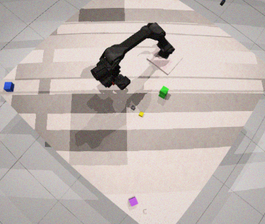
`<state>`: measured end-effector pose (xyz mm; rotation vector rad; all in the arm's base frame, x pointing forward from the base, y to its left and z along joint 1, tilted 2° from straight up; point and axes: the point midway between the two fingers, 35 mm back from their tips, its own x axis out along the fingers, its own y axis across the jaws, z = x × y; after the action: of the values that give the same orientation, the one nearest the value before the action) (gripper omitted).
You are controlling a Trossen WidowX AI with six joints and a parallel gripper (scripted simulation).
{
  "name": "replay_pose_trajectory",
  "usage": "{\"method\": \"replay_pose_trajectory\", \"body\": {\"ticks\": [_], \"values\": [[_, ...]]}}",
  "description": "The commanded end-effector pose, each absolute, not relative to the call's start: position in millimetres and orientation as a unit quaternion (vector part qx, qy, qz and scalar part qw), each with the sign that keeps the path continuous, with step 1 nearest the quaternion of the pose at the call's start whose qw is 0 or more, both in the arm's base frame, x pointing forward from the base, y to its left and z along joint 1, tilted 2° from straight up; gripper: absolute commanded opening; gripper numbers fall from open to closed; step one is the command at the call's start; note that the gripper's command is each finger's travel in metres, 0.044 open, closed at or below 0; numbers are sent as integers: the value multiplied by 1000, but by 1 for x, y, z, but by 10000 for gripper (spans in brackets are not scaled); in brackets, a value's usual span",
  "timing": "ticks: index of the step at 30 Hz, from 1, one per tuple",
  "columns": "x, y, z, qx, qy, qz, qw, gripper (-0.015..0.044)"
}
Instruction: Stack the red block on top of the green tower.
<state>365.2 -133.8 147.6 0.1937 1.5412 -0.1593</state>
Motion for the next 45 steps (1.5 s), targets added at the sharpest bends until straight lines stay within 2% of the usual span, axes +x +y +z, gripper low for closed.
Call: {"method": "replay_pose_trajectory", "body": {"ticks": [1,7,22,45], "values": [[365,-135,153,85,695,-72,711,0],[365,-129,154,85,695,-72,711,0],[348,-28,161,88,695,-69,710,0],[272,91,159,92,698,-64,707,0]]}}
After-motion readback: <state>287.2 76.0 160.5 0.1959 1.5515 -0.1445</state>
